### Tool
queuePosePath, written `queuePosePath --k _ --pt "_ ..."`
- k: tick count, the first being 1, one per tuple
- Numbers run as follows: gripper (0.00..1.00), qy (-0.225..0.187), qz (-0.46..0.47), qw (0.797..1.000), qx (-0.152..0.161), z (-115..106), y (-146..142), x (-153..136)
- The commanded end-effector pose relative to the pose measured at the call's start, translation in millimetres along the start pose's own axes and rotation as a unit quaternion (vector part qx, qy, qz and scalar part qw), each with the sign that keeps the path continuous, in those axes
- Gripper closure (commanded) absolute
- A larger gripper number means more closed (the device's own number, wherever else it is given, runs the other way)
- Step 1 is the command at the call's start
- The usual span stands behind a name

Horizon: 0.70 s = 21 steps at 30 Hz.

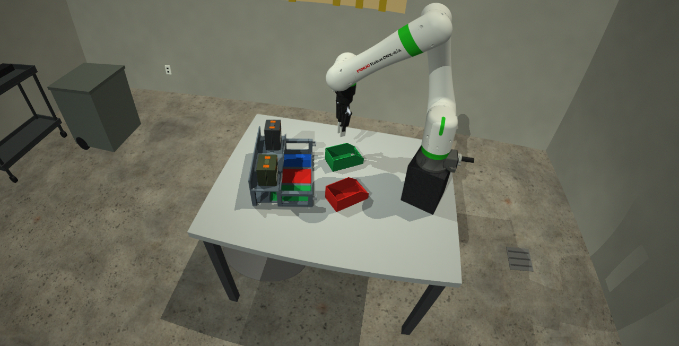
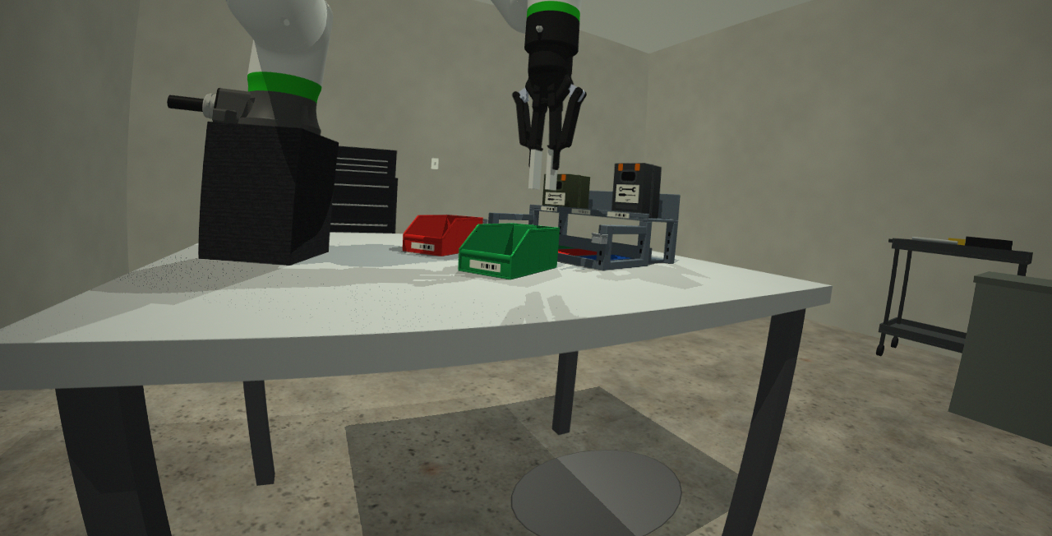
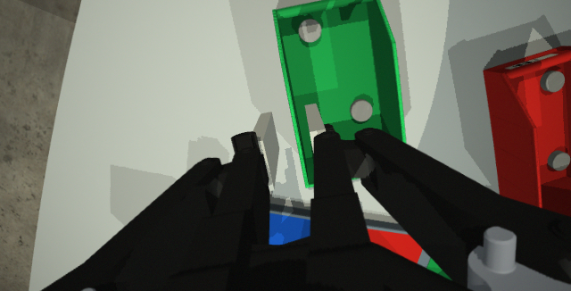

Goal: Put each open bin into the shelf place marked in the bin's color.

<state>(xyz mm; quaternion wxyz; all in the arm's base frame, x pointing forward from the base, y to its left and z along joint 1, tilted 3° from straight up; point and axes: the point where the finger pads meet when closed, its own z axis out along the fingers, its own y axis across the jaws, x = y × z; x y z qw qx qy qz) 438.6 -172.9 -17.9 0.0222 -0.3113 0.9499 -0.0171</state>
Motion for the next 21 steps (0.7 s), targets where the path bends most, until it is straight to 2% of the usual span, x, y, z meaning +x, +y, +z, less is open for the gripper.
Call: queuePosePath --k 1,21 --pt "0.85 0.0 0.0 1.0 0.0 4 0 0" --pt "0.85 0.0 0.0 1.0 0.0 40 0 0"
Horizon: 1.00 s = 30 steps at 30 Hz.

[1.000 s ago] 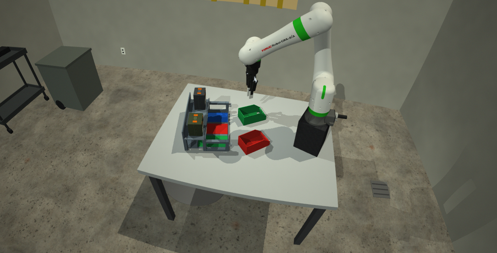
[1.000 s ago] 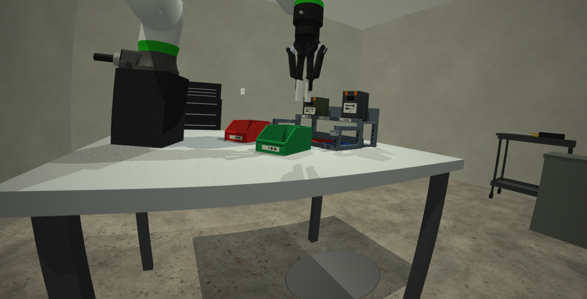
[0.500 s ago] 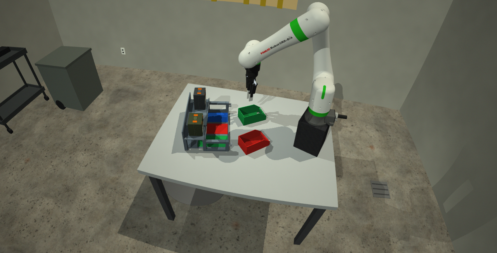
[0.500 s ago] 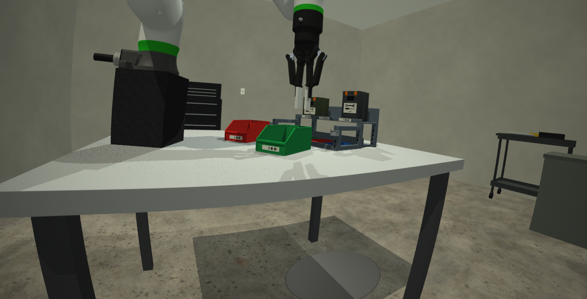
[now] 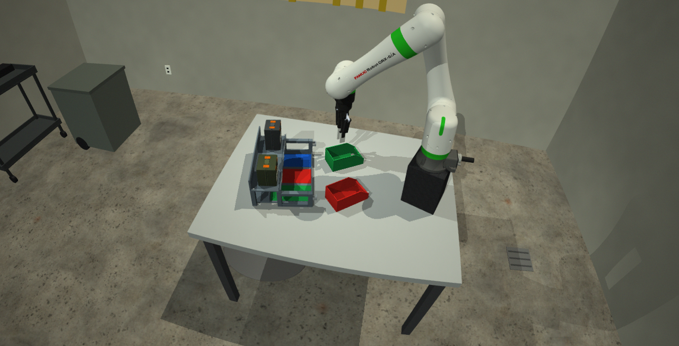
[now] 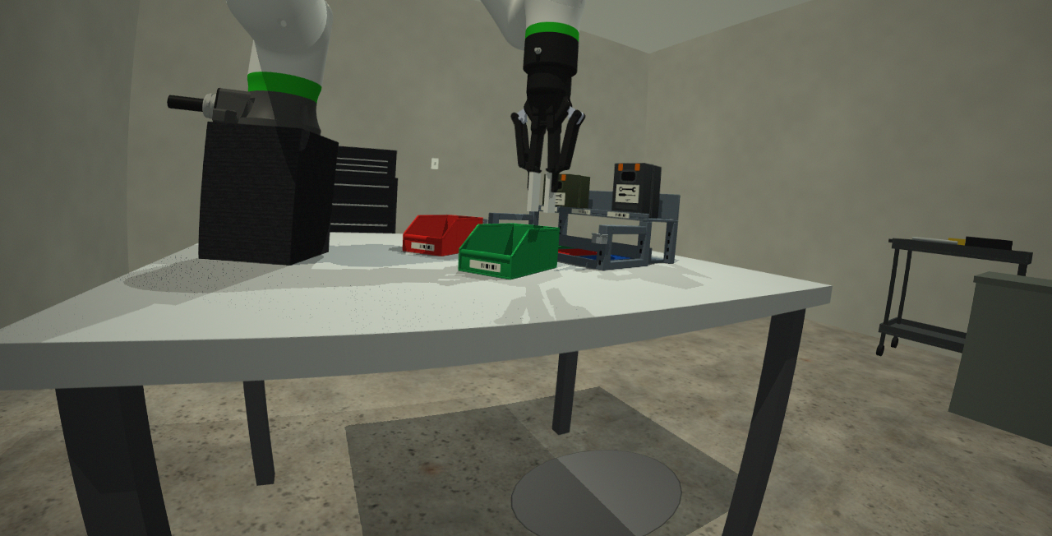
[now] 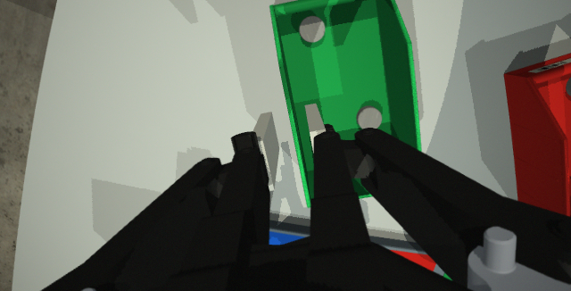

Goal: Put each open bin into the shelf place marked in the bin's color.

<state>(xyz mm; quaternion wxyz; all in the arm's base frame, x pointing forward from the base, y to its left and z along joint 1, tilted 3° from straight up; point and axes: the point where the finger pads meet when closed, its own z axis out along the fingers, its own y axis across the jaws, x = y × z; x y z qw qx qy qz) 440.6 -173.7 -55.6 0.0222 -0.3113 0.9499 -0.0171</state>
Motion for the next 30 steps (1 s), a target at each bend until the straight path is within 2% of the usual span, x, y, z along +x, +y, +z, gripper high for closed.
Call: queuePosePath --k 1,14,30 --pt "0.85 0.0 0.0 1.0 0.0 3 0 0" --pt "0.85 0.0 0.0 1.0 0.0 15 0 0" --pt "0.85 0.0 0.0 1.0 0.0 16 0 0"
